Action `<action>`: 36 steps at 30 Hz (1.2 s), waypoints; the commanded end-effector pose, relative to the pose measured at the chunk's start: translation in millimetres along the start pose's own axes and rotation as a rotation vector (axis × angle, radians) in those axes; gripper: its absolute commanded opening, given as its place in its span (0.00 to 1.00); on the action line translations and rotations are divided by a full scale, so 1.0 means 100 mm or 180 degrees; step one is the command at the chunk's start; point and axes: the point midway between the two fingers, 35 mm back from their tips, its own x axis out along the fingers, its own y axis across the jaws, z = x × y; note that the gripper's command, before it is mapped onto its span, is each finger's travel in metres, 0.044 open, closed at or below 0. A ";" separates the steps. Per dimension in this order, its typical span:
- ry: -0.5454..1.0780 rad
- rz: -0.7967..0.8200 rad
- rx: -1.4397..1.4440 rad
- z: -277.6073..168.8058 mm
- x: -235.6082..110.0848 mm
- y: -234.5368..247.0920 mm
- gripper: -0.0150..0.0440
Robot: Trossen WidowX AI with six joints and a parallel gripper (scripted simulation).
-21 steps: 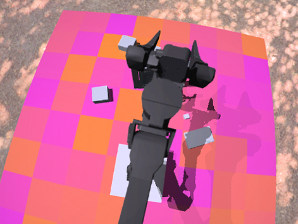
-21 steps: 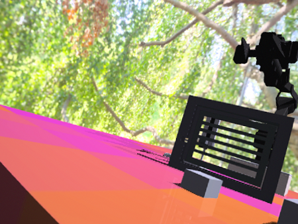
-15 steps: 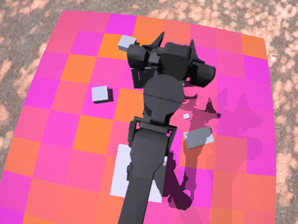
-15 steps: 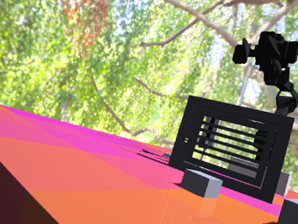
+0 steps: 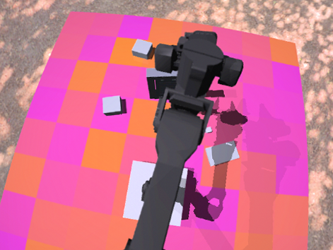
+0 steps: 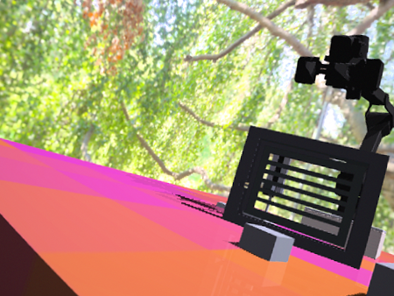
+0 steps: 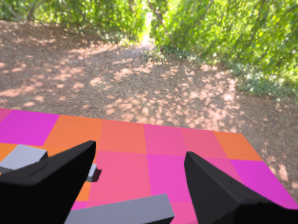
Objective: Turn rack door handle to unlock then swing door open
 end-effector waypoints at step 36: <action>0.3077 0.0502 -0.0657 -1.04 0.46 -0.26 0.75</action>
